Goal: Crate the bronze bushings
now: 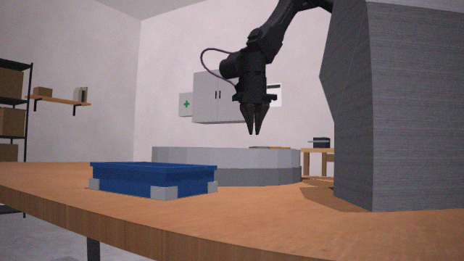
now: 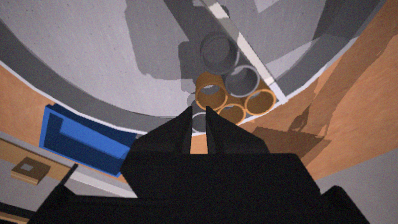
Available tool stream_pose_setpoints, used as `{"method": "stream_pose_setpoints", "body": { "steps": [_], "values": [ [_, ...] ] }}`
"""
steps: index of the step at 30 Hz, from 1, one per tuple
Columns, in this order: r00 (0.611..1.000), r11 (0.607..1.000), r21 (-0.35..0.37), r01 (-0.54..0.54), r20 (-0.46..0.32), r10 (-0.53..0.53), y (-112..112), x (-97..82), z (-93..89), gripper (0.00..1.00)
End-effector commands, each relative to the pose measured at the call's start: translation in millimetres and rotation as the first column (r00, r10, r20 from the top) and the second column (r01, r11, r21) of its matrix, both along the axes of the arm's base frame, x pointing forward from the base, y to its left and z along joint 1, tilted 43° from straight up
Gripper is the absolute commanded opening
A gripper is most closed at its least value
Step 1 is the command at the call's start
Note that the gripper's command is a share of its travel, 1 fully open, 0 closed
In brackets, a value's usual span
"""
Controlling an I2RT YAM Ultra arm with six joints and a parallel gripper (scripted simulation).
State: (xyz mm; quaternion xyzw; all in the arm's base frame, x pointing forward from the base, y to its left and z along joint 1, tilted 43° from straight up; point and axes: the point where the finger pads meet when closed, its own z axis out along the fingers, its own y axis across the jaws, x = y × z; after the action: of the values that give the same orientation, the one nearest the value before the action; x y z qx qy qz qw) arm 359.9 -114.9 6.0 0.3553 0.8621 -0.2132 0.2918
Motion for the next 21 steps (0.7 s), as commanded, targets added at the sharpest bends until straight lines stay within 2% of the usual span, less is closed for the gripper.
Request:
{"method": "stream_pose_setpoints", "body": {
  "steps": [1,8,21],
  "values": [
    [0.999,1.0,-0.009,-0.024,0.021,0.024,6.1,5.3,6.0,0.15],
    [1.0,1.0,-0.008,-0.022,0.008,0.022,6.3,-0.5,1.6,0.15],
    [1.0,1.0,-0.009,-0.019,0.018,0.019,6.4,2.6,4.4,0.15]
  ]
}}
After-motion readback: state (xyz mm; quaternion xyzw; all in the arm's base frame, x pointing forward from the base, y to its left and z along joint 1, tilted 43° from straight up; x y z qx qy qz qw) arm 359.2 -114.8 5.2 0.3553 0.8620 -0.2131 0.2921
